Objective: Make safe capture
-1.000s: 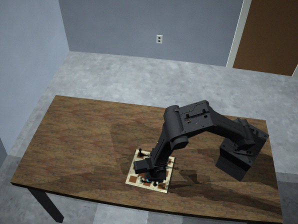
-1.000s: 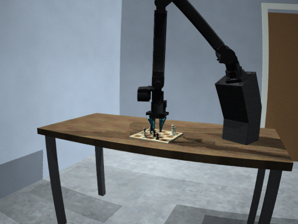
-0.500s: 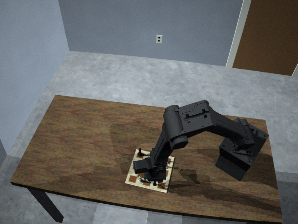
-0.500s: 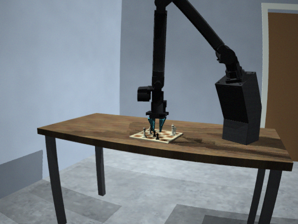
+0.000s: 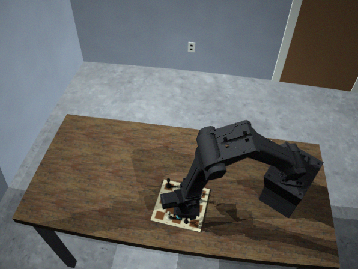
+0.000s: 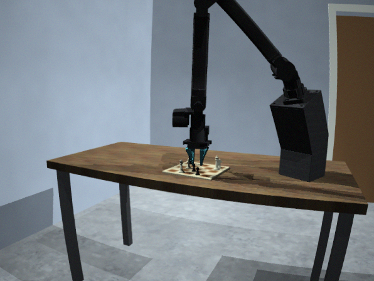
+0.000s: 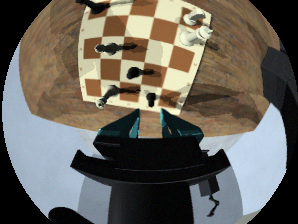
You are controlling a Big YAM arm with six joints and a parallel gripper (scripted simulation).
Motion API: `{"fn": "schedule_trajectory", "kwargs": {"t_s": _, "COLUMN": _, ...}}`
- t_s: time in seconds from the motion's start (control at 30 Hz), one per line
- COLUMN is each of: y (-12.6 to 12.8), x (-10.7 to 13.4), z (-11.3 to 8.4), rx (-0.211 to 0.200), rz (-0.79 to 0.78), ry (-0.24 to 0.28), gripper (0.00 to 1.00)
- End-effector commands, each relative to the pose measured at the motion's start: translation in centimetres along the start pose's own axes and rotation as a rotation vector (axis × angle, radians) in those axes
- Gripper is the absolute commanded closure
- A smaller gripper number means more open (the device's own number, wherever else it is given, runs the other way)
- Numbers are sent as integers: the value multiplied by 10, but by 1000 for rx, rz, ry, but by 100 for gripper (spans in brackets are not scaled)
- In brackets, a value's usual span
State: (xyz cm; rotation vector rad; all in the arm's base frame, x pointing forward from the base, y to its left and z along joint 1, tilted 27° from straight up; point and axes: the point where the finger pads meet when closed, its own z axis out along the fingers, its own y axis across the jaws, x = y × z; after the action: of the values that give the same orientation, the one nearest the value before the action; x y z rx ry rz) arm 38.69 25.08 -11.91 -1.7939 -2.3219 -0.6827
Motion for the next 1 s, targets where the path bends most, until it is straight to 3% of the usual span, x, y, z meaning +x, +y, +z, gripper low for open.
{"fn": "schedule_trajectory", "kwargs": {"t_s": 0.0, "y": 4, "x": 2, "z": -7, "rx": -21, "rz": 2, "ry": 2, "gripper": 67}}
{"fn": "schedule_trajectory", "kwargs": {"t_s": 0.6, "y": 4, "x": 2, "z": -6, "rx": -20, "rz": 2, "ry": 2, "gripper": 67}}
{"fn": "schedule_trajectory", "kwargs": {"t_s": 0.73, "y": -3, "x": 1, "z": 5, "rx": 0, "rz": 6, "ry": -2, "gripper": 67}}
{"fn": "schedule_trajectory", "kwargs": {"t_s": 0.97, "y": 1, "x": 4, "z": 16, "rx": -7, "rz": 0, "ry": 1, "gripper": 67}}
